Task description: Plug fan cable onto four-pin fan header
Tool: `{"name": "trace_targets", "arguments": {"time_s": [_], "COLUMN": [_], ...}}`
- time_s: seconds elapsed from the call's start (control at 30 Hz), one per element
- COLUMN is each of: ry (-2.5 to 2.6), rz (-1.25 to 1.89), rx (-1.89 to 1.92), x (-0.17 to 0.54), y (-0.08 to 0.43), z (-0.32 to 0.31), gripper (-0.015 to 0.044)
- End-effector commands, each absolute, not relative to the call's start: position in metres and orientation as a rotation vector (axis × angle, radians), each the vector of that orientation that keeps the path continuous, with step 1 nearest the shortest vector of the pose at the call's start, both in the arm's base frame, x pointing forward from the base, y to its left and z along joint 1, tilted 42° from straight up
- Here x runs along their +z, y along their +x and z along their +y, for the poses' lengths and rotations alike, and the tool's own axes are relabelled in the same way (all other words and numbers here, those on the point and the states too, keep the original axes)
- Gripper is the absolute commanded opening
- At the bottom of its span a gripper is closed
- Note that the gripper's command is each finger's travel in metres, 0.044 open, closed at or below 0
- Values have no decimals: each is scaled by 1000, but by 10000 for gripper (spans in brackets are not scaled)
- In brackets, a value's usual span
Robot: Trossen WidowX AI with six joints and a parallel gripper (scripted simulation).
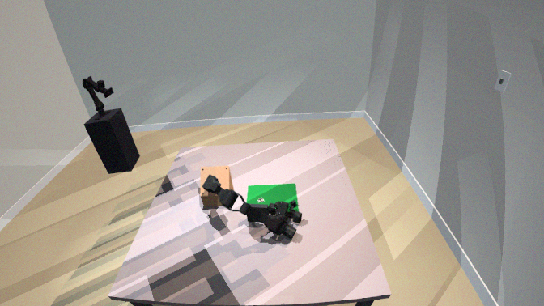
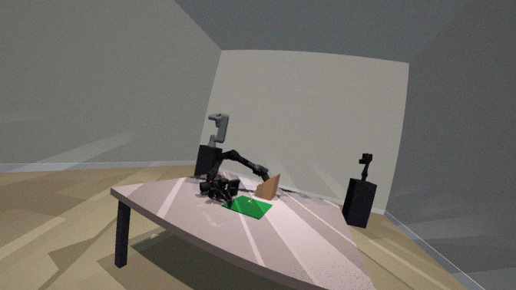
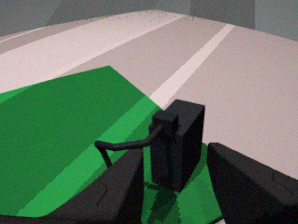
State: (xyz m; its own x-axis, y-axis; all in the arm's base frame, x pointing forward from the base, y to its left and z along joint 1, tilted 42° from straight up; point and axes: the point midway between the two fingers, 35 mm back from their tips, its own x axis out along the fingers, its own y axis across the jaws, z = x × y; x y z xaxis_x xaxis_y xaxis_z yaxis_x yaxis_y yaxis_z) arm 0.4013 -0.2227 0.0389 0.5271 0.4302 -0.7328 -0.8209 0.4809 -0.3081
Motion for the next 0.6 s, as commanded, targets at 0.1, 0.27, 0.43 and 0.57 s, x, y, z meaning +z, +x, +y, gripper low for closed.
{"name": "trace_targets", "arguments": {"time_s": [0.1, 0.27, 0.43, 0.57], "ry": [-730, -730, -731, -731], "rz": [622, 622, 623, 623], "rx": [816, 816, 816, 816], "x": [64, 79, 93, 105], "y": [395, 389, 382, 376], "z": [-229, -231, -233, -233], "gripper": [140, 140, 140, 140]}}
